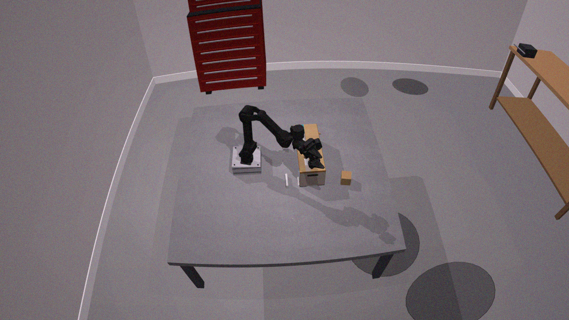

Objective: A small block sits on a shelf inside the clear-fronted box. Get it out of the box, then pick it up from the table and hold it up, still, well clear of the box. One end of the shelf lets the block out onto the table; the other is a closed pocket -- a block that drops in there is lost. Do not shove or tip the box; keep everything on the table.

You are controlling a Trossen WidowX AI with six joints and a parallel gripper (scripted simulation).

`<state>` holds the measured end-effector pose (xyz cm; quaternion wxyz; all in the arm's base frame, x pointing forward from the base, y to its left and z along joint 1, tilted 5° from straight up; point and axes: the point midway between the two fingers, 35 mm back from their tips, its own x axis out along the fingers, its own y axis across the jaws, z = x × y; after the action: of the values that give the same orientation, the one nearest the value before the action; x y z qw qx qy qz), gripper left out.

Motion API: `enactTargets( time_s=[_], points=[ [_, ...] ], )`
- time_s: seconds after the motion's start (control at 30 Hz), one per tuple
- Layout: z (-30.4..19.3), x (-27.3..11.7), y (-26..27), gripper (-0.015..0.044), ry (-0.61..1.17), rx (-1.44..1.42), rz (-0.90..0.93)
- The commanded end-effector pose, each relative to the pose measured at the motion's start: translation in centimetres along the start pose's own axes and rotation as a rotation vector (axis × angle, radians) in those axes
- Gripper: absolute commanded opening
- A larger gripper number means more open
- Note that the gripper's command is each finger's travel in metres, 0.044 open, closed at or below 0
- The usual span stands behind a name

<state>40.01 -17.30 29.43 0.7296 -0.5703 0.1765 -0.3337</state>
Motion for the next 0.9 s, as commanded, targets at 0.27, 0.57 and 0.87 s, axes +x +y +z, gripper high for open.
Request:
enactTargets(
  time_s=[0.27,0.57,0.87],
  points=[
    [0.6,0.4,3.9,0.04,-0.011,0.288,0.253],
    [0.3,-1.4,8.9,0.04,0.174,0.725,0.619],
    [-1.2,-6.6,12.2,0.04,0.66,1.204,0.916]
  ],
)
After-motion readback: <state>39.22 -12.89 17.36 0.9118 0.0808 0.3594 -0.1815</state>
